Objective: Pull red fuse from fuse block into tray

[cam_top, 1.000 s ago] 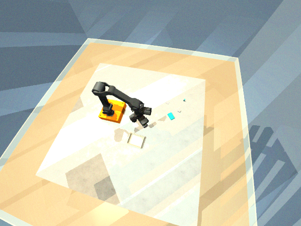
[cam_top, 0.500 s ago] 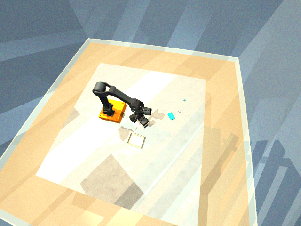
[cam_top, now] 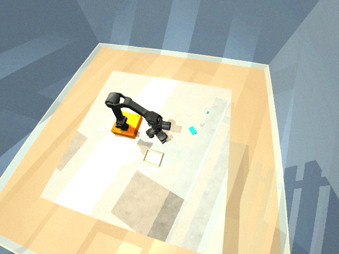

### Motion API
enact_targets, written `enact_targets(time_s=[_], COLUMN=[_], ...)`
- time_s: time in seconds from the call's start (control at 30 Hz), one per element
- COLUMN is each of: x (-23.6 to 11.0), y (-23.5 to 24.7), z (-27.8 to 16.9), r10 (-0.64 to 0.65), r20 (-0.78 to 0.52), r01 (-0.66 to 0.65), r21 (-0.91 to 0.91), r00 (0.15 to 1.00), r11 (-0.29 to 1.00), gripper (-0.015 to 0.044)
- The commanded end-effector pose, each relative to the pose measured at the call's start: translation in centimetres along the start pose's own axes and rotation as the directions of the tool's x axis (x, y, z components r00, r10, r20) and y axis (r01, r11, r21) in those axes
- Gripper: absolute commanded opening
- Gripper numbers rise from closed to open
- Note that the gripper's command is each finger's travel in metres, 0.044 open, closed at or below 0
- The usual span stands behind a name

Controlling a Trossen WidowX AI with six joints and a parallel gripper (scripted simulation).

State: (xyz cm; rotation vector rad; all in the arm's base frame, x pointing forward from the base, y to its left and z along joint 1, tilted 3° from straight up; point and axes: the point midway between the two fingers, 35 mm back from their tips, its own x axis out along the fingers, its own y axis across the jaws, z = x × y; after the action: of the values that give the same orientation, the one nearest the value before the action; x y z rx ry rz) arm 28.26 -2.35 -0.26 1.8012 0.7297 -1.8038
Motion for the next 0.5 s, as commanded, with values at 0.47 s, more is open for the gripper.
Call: enact_targets(time_s=[0.47], x=[0.05], y=[-0.02], z=[0.02], r10=[-0.001], r20=[0.001], r01=[0.001], r21=[0.0], r00=[1.0], r11=[1.0], gripper=[0.0])
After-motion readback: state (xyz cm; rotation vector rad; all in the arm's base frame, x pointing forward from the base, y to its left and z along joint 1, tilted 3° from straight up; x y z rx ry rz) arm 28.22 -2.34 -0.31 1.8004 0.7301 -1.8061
